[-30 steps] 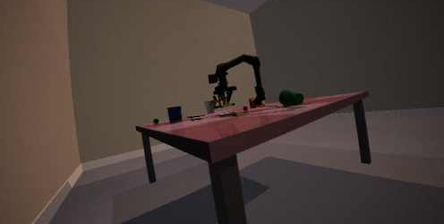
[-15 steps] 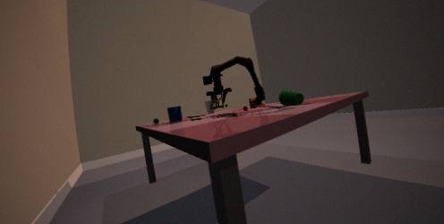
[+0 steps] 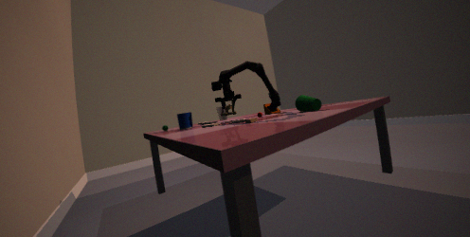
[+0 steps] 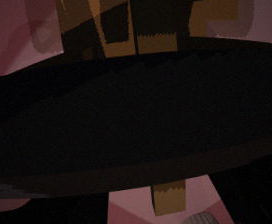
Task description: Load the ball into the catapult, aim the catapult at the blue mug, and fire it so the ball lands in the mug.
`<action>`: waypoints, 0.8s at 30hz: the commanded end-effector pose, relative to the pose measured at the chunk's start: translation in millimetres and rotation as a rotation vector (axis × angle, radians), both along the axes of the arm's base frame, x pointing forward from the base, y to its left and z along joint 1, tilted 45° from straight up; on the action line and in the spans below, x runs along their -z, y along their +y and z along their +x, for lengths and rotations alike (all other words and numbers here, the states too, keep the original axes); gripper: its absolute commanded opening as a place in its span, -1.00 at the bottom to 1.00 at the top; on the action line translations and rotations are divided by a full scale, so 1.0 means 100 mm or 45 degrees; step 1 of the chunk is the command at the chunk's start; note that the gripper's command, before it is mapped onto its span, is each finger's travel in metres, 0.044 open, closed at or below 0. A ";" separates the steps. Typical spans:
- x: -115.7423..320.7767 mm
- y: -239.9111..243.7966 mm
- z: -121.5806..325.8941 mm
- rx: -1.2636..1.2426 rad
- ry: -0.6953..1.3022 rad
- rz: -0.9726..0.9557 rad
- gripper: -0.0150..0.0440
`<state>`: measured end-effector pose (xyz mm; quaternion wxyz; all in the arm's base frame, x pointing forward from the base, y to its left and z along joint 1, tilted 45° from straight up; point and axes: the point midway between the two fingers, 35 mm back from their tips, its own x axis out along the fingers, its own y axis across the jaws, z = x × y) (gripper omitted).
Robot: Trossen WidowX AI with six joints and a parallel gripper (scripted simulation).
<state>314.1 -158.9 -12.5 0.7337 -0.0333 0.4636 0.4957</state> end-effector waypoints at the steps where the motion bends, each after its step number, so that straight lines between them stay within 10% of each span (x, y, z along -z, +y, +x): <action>1: 0.00 -0.02 0.02 -0.004 -0.017 -0.006 -0.49; 24: 0.27 0.24 0.06 -0.004 -0.017 -0.005 -0.49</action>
